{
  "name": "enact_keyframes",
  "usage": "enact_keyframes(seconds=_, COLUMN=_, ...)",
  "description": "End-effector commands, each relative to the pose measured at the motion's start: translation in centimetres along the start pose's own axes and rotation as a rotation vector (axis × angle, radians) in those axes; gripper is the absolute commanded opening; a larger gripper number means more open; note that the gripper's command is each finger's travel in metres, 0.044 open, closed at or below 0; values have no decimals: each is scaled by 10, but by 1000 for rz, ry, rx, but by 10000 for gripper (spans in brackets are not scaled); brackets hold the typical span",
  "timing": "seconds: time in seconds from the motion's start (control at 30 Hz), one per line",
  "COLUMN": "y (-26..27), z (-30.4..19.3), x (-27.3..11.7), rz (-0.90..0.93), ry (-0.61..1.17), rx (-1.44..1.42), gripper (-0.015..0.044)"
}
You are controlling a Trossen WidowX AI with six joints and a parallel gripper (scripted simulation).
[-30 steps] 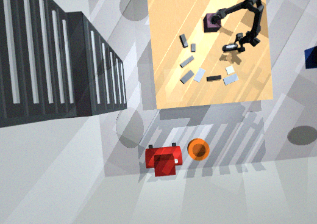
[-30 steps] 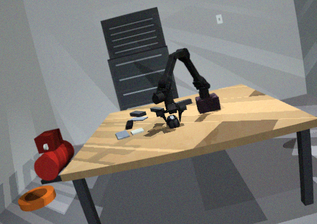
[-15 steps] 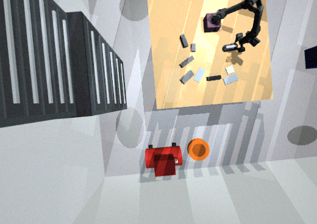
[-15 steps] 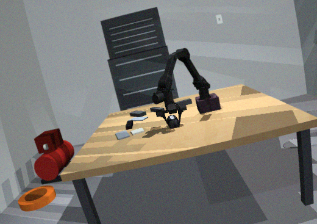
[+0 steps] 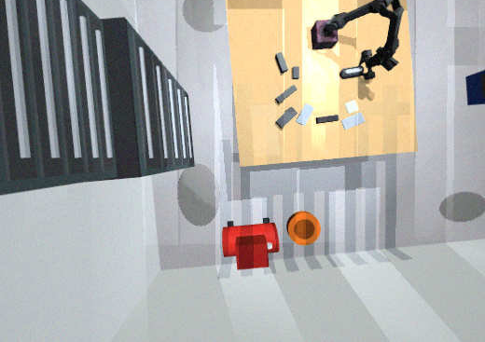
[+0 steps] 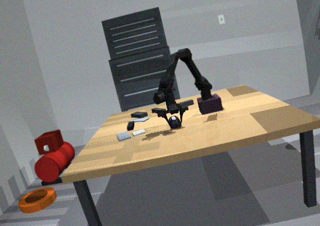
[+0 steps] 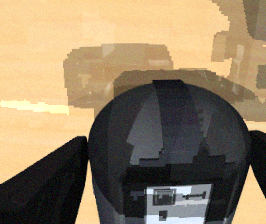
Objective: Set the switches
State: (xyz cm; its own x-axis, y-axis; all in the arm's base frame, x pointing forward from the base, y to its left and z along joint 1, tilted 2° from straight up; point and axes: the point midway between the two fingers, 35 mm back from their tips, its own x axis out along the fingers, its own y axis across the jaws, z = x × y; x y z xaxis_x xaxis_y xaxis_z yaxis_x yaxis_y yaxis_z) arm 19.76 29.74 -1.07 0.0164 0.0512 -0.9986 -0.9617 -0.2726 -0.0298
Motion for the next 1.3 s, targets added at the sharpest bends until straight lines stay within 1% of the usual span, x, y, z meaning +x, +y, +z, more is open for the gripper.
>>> enact_keyframes(seconds=0.0, y=0, z=-1, x=-5, rz=-3, ry=-1, rx=-2, gripper=337)
enact_keyframes(seconds=1.27, y=0, z=-12, x=-31, rz=-3, ry=-1, rx=-2, gripper=336)
